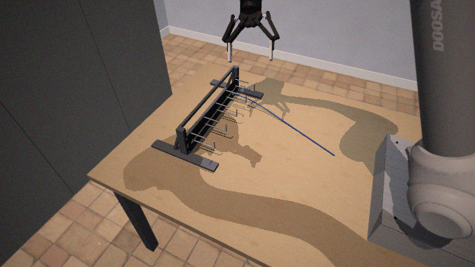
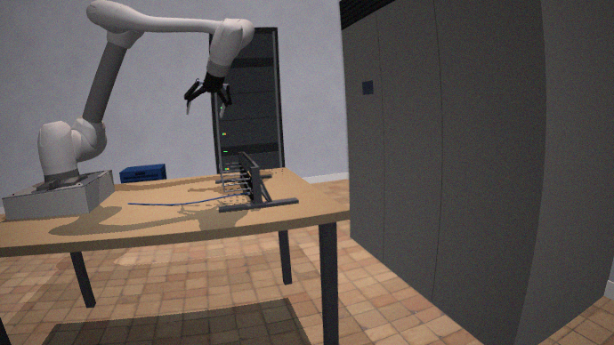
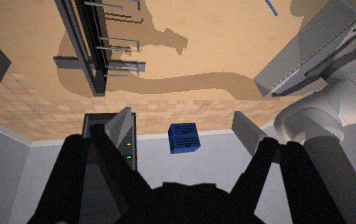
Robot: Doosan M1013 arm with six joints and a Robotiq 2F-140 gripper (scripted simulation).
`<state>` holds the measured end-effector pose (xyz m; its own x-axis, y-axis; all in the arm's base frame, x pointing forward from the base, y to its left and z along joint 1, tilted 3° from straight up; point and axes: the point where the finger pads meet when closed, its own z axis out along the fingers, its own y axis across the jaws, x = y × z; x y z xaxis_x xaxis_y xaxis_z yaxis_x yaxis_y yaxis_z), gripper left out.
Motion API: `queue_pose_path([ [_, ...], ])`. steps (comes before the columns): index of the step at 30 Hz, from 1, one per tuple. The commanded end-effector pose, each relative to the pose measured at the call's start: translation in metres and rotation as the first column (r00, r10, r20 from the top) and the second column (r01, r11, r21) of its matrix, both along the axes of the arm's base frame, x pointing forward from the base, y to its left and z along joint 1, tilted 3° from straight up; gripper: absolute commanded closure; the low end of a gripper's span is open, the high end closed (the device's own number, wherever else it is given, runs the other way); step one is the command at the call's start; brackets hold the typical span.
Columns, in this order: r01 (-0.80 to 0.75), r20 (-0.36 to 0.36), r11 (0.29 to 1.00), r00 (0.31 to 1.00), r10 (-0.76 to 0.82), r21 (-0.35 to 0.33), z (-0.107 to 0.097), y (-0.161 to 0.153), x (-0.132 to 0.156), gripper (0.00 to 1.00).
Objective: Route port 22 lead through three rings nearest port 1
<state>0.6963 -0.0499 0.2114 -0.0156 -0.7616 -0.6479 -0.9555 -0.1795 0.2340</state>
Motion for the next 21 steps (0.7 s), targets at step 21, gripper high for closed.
queue_pose_path([
  [21, 0.025, -0.007, 0.994, 1.000, -0.026, -0.106, -0.027, 0.011, -0.016, 0.00],
])
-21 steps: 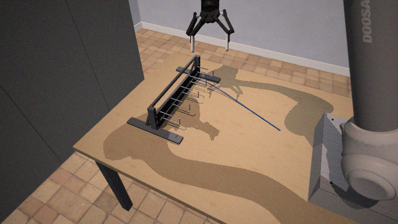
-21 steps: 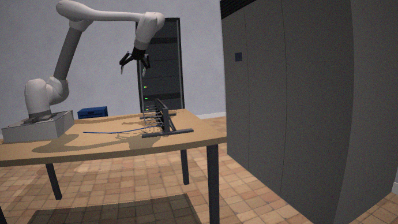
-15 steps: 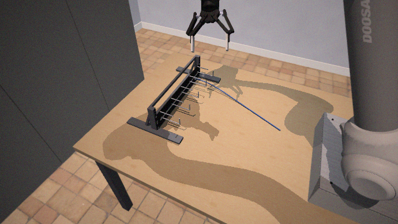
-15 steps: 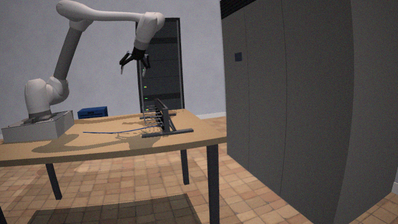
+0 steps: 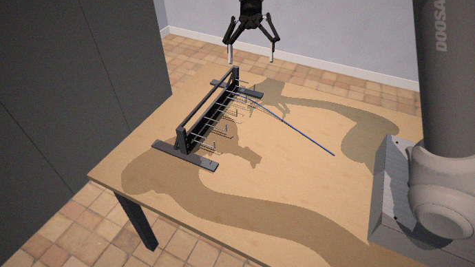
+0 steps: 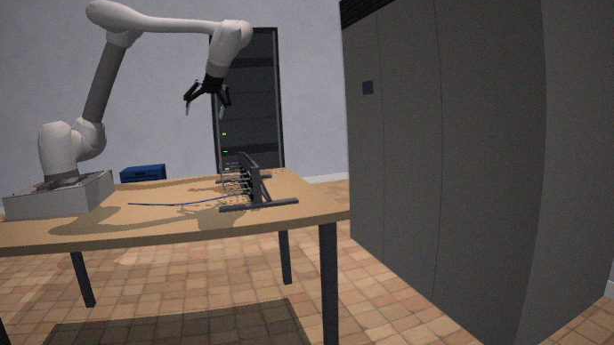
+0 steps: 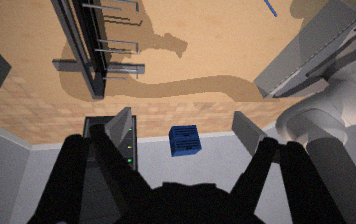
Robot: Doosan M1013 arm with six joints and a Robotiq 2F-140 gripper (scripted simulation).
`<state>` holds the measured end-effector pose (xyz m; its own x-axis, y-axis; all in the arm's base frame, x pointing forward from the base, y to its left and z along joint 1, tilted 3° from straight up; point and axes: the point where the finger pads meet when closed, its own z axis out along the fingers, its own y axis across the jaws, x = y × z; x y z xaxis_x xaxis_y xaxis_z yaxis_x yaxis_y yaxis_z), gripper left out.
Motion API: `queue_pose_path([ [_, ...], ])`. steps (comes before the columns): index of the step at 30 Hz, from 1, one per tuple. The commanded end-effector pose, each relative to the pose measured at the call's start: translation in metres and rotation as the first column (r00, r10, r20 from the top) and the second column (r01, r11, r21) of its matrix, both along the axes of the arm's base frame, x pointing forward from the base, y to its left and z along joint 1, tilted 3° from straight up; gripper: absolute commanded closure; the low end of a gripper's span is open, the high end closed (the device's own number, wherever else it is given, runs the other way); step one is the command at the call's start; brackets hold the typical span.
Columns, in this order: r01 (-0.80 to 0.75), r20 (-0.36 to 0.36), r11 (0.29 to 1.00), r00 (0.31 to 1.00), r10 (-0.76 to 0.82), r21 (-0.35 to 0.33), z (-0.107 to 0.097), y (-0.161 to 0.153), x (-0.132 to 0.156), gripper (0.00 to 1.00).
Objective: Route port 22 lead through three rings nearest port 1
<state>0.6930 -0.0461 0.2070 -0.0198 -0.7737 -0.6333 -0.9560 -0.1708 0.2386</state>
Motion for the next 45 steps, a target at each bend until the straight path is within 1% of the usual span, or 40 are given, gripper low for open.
queue_pose_path([
  [1, 0.031, -0.005, 0.990, 0.999, -0.032, -0.135, -0.035, 0.012, -0.020, 0.00],
  [3, 0.041, -0.001, 0.982, 0.999, -0.042, -0.184, -0.048, 0.016, -0.029, 0.00],
  [6, 0.059, 0.015, 0.959, 0.998, -0.057, -0.278, -0.071, 0.022, -0.046, 0.00],
  [11, 0.089, 0.070, 0.901, 0.995, -0.066, -0.424, -0.107, 0.028, -0.078, 0.00],
  [13, 0.089, 0.070, 0.901, 0.995, -0.066, -0.424, -0.107, 0.028, -0.078, 0.00],
  [14, 0.107, 0.112, 0.864, 0.992, -0.059, -0.492, -0.124, 0.030, -0.095, 0.00],
  [18, 0.138, 0.190, 0.807, 0.981, -0.033, -0.574, -0.147, 0.034, -0.120, 0.00],
  [20, 0.156, 0.236, 0.780, 0.972, -0.011, -0.606, -0.157, 0.037, -0.133, 0.00],
  [21, 0.161, 0.247, 0.775, 0.969, -0.006, -0.612, -0.159, 0.038, -0.135, 0.00],
  [26, 0.162, 0.250, 0.773, 0.968, -0.004, -0.614, -0.159, 0.038, -0.136, 0.00],
  [27, 0.162, 0.250, 0.773, 0.968, -0.004, -0.614, -0.159, 0.038, -0.136, 1.00],
  [45, 0.162, 0.250, 0.773, 0.968, -0.004, -0.614, -0.159, 0.038, -0.136, 1.00],
])
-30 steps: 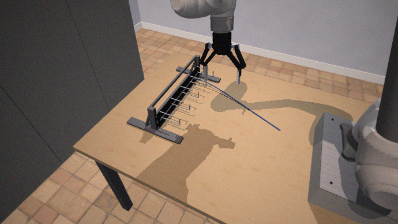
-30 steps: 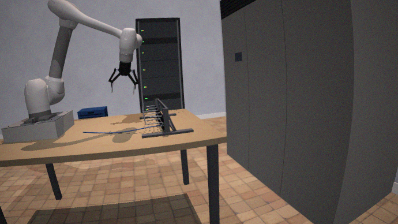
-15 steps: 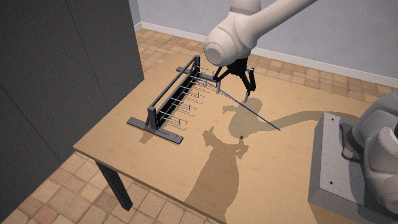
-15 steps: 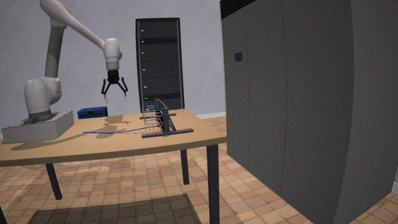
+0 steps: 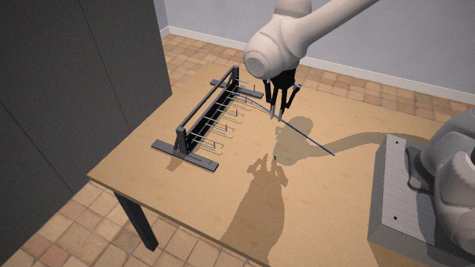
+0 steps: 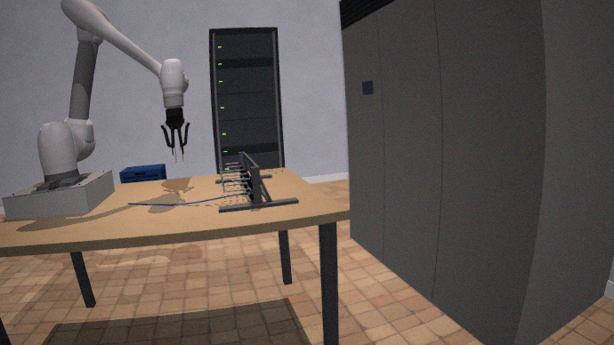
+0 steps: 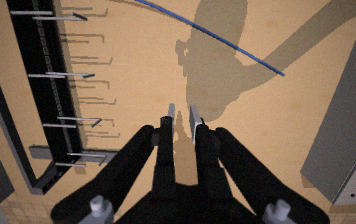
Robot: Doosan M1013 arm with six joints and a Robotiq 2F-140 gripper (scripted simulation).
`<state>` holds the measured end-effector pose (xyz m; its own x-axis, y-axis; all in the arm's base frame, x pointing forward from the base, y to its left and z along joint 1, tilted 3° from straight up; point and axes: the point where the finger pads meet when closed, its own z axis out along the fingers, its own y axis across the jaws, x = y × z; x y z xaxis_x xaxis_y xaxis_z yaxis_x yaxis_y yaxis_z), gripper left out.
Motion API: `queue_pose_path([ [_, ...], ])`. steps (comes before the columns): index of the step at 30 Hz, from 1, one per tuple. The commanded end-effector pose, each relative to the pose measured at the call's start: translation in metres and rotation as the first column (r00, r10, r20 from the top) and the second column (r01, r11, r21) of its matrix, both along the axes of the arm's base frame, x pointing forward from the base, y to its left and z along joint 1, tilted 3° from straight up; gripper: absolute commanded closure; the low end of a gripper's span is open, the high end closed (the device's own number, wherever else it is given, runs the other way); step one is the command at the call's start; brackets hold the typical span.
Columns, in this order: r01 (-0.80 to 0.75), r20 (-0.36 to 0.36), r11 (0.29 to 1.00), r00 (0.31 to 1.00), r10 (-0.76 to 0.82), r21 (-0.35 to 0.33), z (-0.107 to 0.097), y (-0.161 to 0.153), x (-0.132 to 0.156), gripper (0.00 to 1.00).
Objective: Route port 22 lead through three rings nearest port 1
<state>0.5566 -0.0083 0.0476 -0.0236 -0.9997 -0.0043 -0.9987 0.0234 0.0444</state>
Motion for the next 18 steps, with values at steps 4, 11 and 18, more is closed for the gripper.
queue_pose_path([
  [4, 0.000, 0.000, 1.000, 1.000, 0.000, 0.000, 0.0001, 0.0000, 0.0000, 1.00],
  [11, 0.000, 0.000, 1.000, 1.000, 0.000, 0.000, 0.0001, 0.0000, 0.0000, 1.00],
  [18, -0.005, 0.000, 1.000, 1.000, 0.005, 0.000, 0.0001, -0.0006, -0.0004, 1.00],
])
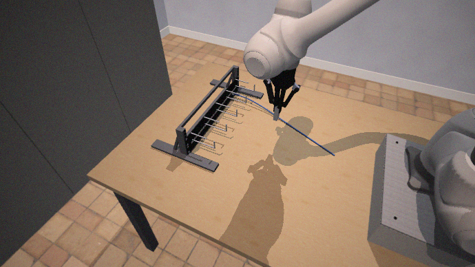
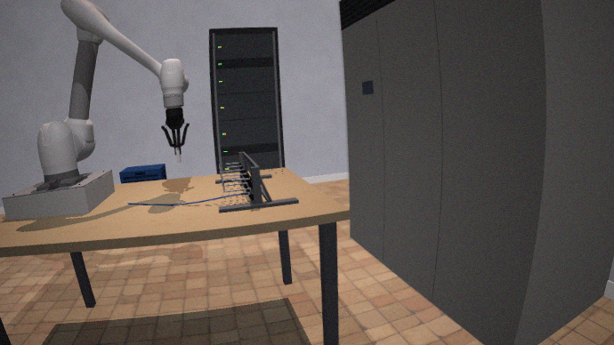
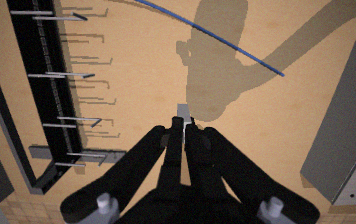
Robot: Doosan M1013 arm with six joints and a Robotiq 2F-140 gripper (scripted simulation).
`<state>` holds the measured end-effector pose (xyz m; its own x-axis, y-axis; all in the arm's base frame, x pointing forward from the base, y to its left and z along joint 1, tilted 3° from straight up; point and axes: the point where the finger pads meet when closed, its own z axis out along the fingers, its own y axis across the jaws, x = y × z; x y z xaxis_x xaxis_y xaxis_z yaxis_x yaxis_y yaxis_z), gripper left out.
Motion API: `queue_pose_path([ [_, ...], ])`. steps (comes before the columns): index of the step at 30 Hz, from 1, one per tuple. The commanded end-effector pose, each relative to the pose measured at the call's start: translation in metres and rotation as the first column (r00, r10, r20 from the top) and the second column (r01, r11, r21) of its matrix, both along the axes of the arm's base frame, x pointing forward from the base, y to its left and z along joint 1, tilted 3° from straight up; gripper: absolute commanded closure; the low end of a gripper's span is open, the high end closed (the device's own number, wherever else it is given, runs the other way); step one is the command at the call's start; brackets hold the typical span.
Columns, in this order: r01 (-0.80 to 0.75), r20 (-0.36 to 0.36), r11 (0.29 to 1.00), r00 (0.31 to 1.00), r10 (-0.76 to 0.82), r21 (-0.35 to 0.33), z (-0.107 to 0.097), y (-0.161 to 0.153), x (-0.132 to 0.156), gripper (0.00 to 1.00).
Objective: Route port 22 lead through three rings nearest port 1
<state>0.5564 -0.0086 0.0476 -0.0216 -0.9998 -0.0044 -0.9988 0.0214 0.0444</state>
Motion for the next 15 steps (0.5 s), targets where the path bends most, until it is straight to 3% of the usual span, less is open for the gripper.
queue_pose_path([
  [1, -0.003, 0.000, 1.000, 1.000, 0.003, 0.000, 0.000, 0.000, 0.000, 1.00],
  [9, -0.269, 0.001, 0.963, 0.963, 0.269, 0.011, 0.002, -0.029, -0.023, 1.00],
  [15, -0.467, 0.004, 0.884, 0.884, 0.467, 0.020, 0.003, -0.050, -0.042, 1.00],
])
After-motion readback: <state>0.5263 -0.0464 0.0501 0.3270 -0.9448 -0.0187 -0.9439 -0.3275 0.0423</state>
